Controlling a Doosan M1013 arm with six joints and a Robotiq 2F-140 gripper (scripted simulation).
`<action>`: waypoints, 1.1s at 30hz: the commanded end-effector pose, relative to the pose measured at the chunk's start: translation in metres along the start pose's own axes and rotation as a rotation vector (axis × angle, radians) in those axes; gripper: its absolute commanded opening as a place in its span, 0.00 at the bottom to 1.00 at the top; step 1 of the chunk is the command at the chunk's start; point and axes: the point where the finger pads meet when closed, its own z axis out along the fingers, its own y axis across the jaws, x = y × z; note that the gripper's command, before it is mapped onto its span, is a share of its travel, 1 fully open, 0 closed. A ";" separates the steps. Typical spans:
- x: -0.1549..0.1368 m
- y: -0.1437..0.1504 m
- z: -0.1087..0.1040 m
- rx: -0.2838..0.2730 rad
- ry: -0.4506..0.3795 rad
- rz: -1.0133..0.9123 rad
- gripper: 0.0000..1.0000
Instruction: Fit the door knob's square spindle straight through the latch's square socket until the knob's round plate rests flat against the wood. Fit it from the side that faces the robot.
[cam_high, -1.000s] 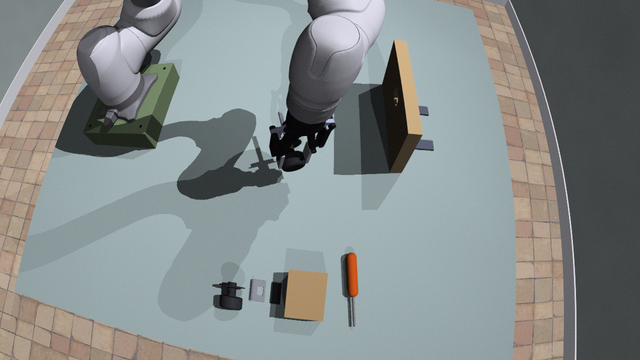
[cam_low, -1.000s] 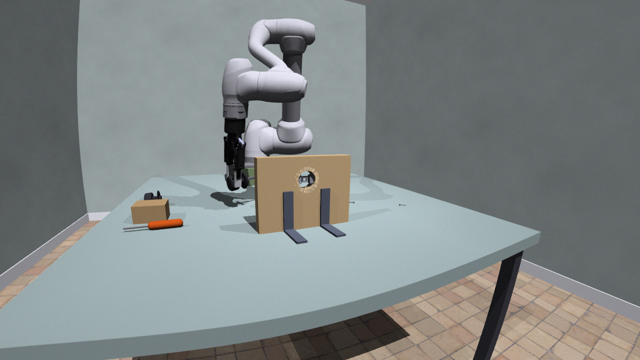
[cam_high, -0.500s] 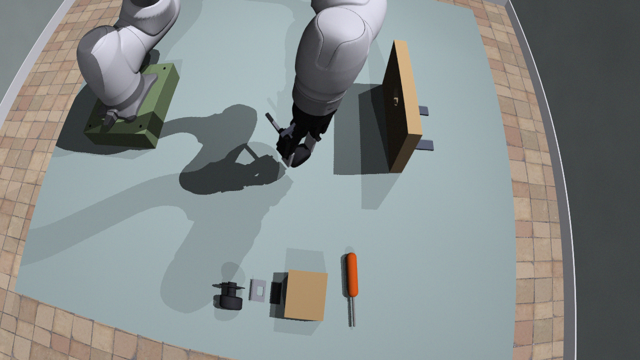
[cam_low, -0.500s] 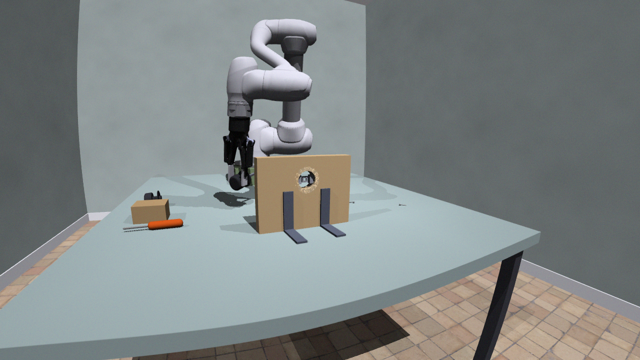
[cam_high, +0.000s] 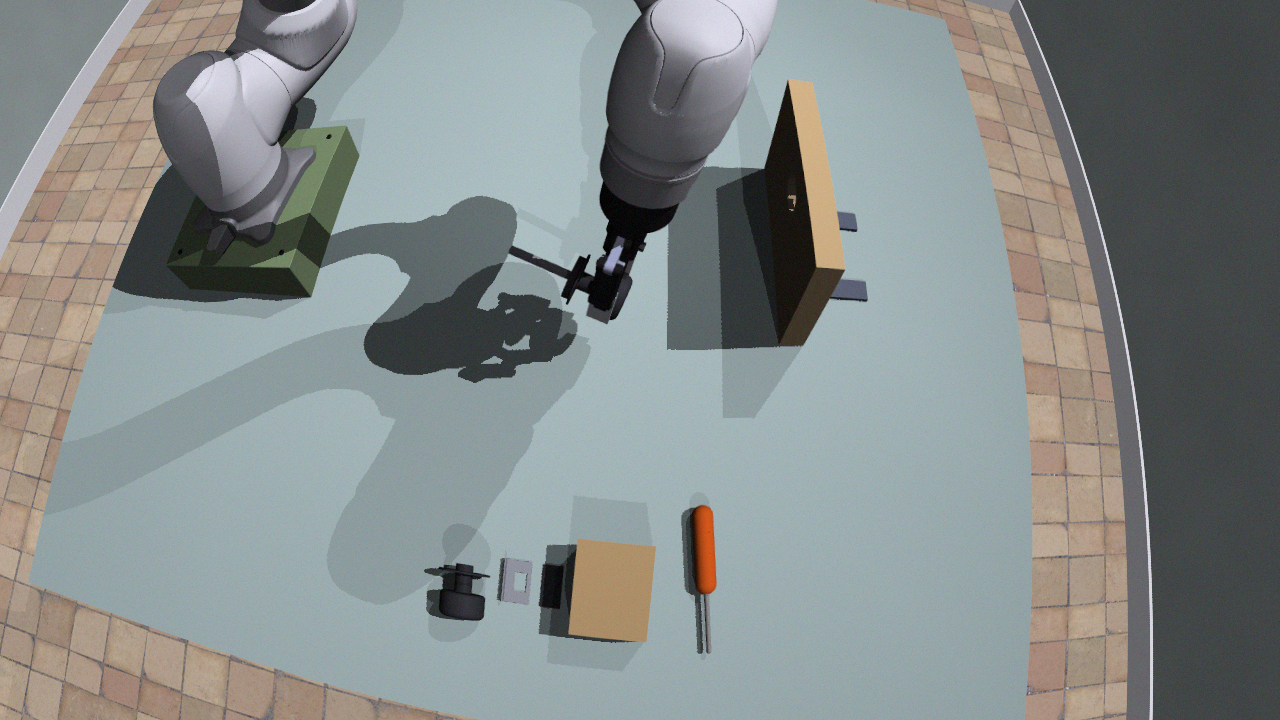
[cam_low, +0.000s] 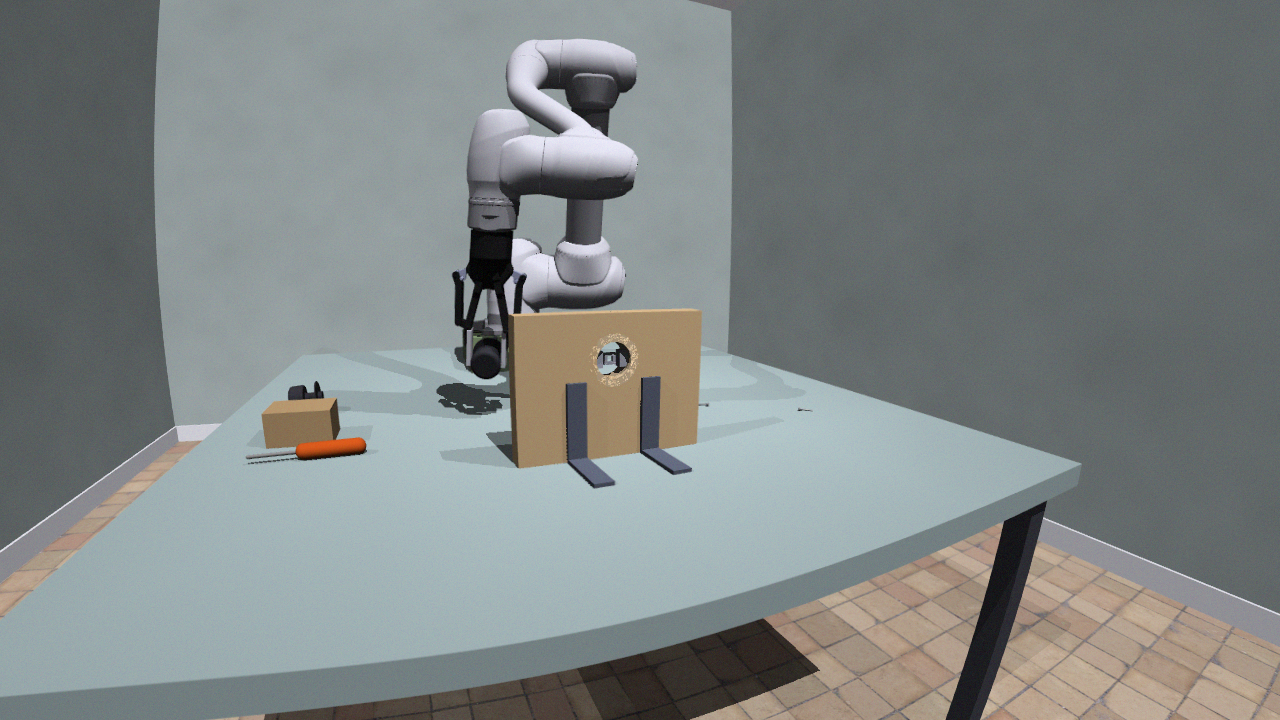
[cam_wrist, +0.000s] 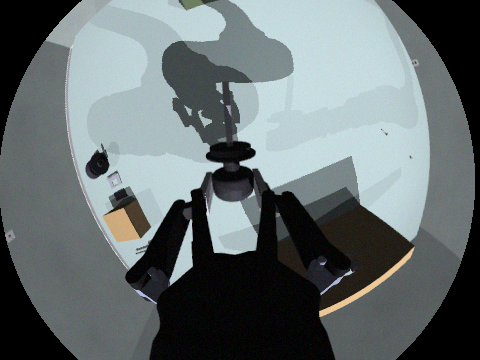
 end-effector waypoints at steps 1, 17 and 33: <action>-0.002 0.008 -0.003 -0.011 -0.005 -0.211 0.42; -0.010 0.041 -0.014 -0.003 -0.025 -0.960 0.42; -0.016 0.075 -0.026 0.018 -0.043 -1.730 0.42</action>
